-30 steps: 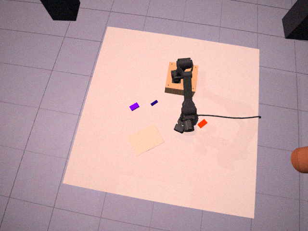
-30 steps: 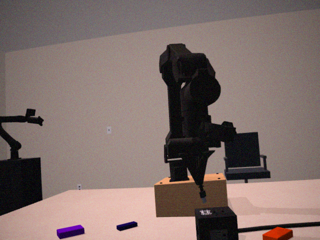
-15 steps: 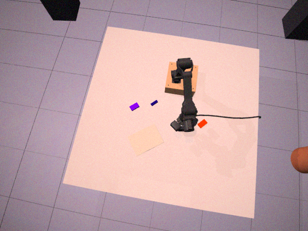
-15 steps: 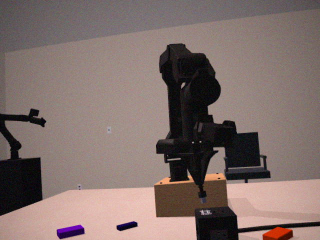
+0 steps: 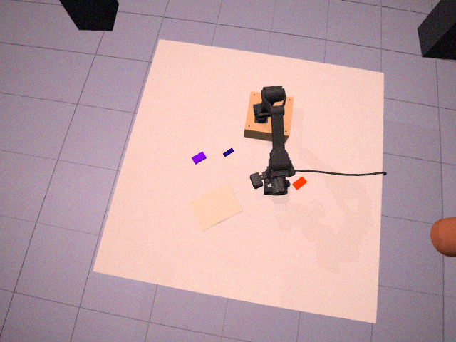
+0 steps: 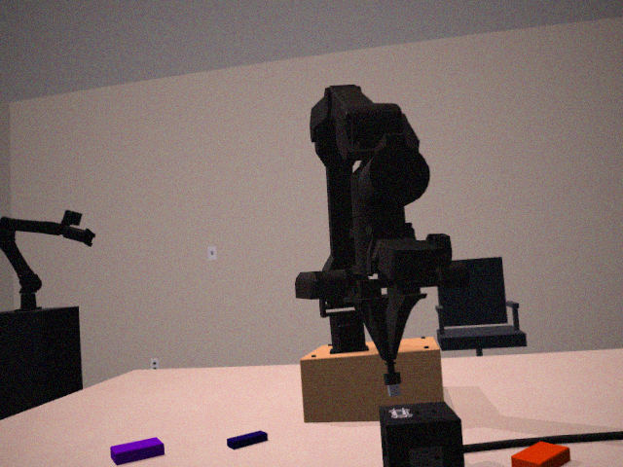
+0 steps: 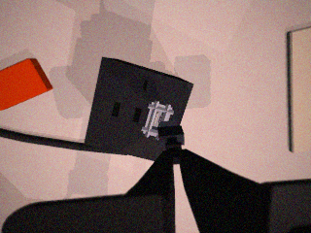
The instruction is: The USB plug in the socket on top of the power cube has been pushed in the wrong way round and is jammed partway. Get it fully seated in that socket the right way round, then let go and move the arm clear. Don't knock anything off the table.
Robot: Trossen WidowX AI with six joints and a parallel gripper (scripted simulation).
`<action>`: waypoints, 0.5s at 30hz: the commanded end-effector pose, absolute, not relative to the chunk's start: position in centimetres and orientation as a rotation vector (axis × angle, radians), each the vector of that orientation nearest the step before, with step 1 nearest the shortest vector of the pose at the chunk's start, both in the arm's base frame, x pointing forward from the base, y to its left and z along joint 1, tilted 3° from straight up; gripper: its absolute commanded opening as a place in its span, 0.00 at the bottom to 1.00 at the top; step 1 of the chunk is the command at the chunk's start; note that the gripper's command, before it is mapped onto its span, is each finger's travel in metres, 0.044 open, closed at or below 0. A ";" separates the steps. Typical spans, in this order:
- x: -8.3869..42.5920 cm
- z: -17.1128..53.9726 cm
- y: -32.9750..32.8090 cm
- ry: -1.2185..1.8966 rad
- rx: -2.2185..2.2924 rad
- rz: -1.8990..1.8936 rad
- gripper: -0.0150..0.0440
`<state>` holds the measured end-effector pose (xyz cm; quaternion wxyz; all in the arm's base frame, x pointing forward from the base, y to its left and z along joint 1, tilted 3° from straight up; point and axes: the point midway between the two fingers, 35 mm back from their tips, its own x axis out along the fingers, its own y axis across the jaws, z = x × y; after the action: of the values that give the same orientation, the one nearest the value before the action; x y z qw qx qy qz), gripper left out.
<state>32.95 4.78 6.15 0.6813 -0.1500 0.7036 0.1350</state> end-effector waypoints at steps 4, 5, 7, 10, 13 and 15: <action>32.9 6.1 4.8 1.593 -0.203 0.165 0.25; 32.9 6.1 4.8 1.595 -0.183 0.144 0.25; 32.9 6.1 4.8 1.597 -0.142 0.102 0.25; 32.9 6.1 4.8 1.598 -0.081 0.039 0.25; 32.9 6.1 4.8 1.598 -0.020 -0.023 0.25; 32.9 6.1 4.8 1.597 0.021 -0.065 0.25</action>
<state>32.95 4.78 6.15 0.6975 -0.0142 0.7164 -0.0048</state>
